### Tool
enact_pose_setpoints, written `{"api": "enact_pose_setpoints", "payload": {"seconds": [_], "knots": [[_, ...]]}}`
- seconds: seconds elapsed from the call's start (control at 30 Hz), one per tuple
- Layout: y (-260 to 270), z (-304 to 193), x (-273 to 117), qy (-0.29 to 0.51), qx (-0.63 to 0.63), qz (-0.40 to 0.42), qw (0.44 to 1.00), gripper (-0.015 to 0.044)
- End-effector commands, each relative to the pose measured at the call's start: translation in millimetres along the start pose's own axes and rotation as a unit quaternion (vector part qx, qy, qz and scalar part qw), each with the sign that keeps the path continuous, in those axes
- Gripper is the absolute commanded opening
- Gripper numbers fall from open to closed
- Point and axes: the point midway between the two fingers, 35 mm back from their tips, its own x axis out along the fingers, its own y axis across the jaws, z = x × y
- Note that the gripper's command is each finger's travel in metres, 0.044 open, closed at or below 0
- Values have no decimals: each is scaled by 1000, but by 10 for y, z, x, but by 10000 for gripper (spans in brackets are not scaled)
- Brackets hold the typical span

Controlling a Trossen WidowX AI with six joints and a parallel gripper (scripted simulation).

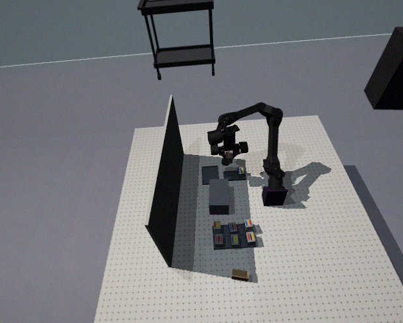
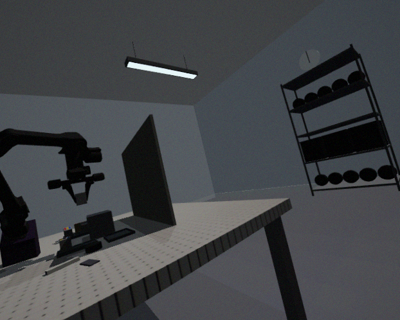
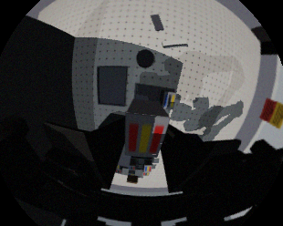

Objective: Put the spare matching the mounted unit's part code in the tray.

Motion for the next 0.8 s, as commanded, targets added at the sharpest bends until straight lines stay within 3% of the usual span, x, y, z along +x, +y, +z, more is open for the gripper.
{"api": "enact_pose_setpoints", "payload": {"seconds": [0.0, 0.77], "knots": [[115, 24, -38, 2, 4, 1, 1000, 0], [1019, 236, -26, 2, 6, 3, 1000, 0]]}}
